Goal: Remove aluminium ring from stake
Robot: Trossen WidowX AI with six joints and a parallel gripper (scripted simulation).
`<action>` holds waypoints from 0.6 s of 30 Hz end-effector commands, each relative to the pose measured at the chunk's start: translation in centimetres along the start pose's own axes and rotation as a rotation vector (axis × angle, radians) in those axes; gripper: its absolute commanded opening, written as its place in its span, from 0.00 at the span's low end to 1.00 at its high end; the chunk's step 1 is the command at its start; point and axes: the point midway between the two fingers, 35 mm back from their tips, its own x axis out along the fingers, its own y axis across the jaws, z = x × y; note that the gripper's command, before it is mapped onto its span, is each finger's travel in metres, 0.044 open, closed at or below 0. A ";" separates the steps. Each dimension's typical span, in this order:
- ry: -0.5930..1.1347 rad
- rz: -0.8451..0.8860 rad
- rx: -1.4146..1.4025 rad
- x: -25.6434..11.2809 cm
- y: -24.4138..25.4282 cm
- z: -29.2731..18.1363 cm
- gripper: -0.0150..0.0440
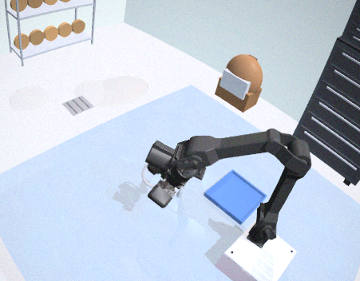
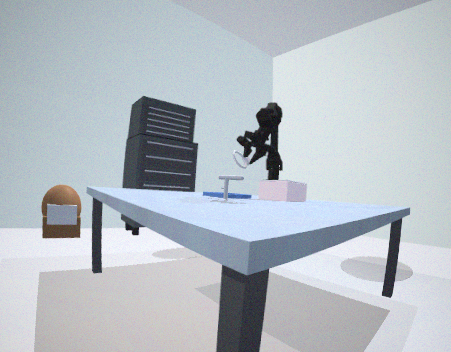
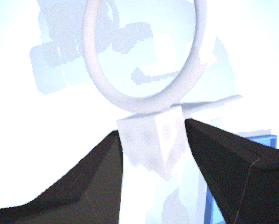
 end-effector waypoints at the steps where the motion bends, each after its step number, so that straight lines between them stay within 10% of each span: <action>1: 0.002 0.002 -0.003 0.4 0.1 0.7 0.25; 18: 0.000 0.001 -0.002 1.4 0.2 2.8 0.25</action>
